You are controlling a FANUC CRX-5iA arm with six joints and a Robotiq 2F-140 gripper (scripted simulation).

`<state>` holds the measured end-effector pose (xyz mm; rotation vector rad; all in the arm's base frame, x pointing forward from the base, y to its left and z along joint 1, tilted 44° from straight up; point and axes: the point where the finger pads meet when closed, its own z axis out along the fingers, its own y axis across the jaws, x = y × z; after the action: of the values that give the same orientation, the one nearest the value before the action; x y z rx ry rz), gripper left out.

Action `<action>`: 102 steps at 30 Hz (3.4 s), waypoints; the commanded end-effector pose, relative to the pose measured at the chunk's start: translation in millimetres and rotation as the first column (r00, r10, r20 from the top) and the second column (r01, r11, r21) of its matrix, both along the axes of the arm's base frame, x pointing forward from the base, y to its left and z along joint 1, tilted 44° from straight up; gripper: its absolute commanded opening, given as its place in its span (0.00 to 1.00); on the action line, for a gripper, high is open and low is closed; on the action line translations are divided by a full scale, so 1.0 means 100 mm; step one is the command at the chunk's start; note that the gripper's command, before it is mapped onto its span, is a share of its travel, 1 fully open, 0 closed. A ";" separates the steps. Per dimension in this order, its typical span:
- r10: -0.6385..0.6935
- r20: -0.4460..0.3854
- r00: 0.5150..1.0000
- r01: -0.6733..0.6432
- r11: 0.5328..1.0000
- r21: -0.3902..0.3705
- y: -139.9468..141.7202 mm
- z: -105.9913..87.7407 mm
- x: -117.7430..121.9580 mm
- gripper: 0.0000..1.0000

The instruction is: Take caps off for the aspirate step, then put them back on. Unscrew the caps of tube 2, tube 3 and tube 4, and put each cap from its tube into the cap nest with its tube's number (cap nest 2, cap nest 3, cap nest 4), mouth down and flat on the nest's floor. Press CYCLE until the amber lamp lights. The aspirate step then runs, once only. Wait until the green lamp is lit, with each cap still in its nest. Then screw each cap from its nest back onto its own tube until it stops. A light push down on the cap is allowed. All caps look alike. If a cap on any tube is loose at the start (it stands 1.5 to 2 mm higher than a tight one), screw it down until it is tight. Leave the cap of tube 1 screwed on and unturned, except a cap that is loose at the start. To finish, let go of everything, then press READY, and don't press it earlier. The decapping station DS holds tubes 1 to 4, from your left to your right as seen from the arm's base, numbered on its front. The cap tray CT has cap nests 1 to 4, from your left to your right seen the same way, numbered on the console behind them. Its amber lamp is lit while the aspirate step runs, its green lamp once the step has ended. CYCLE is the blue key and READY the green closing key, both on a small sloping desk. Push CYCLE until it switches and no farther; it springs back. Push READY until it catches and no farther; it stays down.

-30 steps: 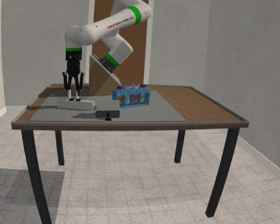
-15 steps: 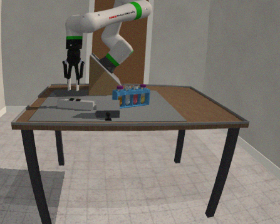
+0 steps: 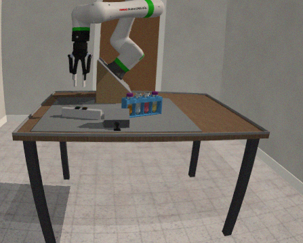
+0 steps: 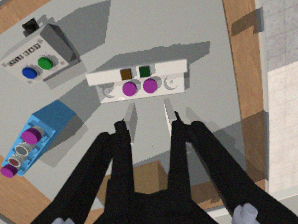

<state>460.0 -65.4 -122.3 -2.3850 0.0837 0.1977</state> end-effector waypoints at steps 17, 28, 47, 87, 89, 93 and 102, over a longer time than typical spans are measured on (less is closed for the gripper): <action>-0.514 -0.442 0.735 0.471 0.856 -0.213 0.53 0.52 -0.04 0.35; -0.741 -0.588 0.325 0.630 0.633 -0.450 0.89 0.87 -0.07 0.35; -0.786 -0.601 0.141 0.646 0.534 -0.546 1.74 1.68 -0.13 0.35; -0.786 -0.601 0.141 0.646 0.534 -0.546 2.21 1.56 -0.19 0.35; -0.786 -0.601 0.141 0.646 0.534 -0.546 2.22 1.56 -0.19 0.35; -0.786 -0.601 0.141 0.646 0.534 -0.546 2.23 1.55 -0.20 0.35; -0.786 -0.601 0.141 0.646 0.534 -0.546 2.24 1.53 -0.20 0.00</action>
<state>440.0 158.9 31.0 -1.8641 1.7568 0.8244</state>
